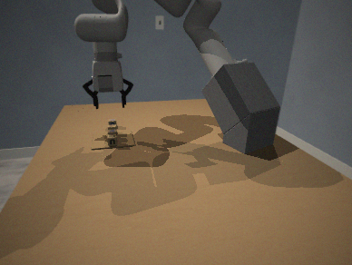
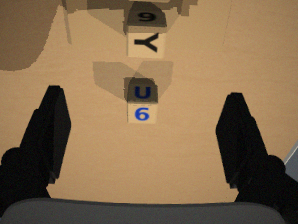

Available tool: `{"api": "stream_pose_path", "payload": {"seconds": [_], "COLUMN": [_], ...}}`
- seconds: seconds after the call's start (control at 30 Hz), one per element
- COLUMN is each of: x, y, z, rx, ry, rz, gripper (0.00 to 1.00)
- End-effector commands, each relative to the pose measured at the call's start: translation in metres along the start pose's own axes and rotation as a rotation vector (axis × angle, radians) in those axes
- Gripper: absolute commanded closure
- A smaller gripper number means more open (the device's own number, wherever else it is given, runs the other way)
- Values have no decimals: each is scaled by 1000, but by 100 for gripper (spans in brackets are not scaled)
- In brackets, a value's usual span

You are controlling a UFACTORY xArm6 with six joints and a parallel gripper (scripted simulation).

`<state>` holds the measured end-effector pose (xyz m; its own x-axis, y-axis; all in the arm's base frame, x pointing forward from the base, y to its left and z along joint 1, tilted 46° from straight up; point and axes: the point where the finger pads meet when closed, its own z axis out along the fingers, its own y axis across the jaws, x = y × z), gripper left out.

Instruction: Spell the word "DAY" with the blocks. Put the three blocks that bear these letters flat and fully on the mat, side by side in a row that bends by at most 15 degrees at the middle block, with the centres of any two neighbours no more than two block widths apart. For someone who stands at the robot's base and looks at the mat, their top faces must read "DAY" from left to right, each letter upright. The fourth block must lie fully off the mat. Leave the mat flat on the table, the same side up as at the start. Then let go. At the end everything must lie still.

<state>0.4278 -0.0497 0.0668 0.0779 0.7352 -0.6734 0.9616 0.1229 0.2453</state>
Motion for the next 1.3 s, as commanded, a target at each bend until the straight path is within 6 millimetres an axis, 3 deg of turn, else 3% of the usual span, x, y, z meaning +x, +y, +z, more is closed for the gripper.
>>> {"api": "stream_pose_path", "payload": {"seconds": [0.0,0.57,0.9,1.27], "x": [0,0,0,0], "y": [1,1,1,1], "z": [-1,-6,-35,-81], "rx": [-2,-2,-2,-2], "ry": [1,1,1,1], "rz": [1,1,1,1], "gripper": [0,0,0,0]}}
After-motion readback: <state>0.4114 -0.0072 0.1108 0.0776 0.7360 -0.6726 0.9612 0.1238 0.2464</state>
